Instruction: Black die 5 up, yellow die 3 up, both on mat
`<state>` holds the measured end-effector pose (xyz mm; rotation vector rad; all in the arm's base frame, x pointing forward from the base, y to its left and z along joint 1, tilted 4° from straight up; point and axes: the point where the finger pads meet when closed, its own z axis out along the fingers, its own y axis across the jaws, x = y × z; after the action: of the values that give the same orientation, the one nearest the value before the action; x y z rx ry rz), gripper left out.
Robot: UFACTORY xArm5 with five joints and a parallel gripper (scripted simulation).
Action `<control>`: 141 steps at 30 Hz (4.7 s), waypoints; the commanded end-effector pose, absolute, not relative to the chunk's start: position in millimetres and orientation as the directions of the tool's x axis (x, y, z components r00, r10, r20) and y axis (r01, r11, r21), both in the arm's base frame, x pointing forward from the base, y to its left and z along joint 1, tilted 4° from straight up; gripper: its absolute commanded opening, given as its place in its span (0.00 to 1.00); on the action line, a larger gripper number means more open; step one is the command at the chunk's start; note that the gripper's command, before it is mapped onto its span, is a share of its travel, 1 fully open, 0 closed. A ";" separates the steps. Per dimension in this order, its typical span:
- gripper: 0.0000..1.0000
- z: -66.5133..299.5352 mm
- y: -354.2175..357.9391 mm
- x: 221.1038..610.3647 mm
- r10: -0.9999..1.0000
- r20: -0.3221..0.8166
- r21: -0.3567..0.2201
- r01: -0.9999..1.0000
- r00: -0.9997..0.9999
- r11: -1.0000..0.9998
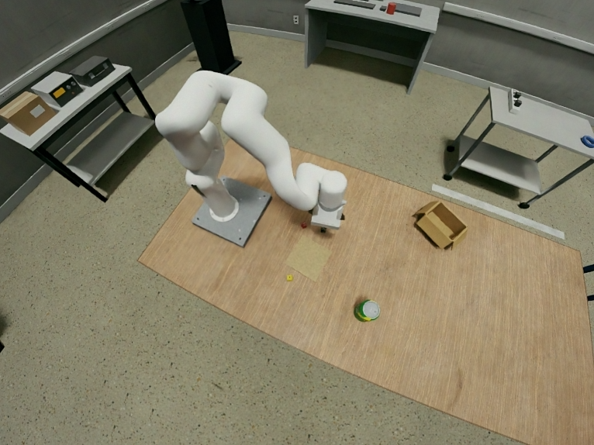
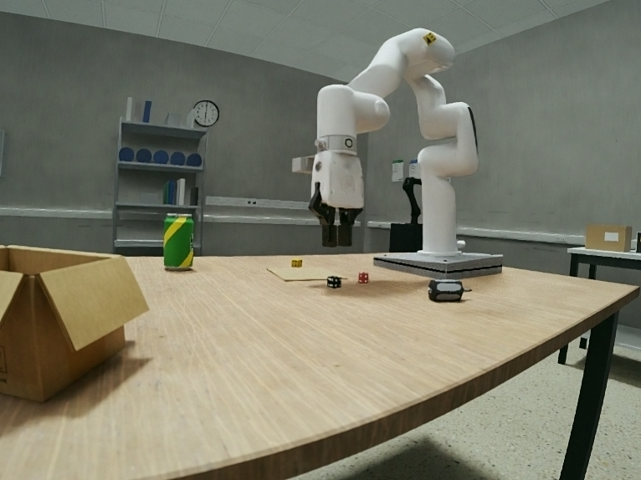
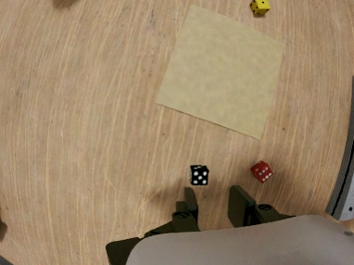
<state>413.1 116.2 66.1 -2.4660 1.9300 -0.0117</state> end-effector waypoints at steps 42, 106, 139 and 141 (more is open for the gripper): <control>0.36 40.0 114.6 415.4 -0.971 0.000 -0.017 -0.970 0.241 -0.241; 0.36 15.3 112.8 416.3 -0.971 0.000 -0.017 -0.970 0.241 -0.241; 0.36 15.4 112.1 418.0 -0.971 0.000 -0.017 -0.970 0.241 -0.241; 0.36 15.4 112.1 418.0 -0.971 0.000 -0.017 -0.970 0.241 -0.241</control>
<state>416.7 111.7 14.2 -2.4660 1.9291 -0.0127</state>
